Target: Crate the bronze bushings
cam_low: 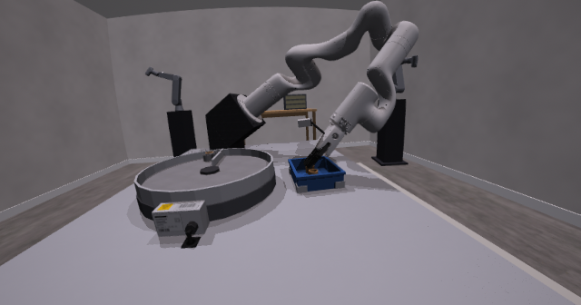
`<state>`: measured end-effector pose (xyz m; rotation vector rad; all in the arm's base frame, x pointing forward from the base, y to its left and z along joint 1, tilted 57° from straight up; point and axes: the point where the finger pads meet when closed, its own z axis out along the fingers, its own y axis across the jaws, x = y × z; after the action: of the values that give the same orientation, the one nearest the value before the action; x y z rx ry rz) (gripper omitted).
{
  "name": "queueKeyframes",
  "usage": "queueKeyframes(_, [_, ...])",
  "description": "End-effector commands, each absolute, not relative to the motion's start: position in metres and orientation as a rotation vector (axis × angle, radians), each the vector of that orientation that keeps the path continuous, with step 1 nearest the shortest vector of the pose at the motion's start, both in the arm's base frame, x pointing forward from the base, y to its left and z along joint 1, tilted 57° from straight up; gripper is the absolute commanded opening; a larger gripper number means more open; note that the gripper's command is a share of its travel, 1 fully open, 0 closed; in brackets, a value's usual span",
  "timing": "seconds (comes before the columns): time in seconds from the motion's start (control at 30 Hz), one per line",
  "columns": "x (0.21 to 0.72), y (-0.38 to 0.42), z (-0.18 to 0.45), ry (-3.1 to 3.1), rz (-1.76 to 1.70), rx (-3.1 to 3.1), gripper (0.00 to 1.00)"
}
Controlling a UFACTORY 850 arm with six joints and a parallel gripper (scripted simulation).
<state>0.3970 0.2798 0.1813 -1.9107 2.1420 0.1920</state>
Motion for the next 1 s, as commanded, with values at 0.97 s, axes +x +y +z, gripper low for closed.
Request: queueKeyframes(0.97, [0.386, 0.217, 0.224, 2.142, 0.192, -1.910, 0.12])
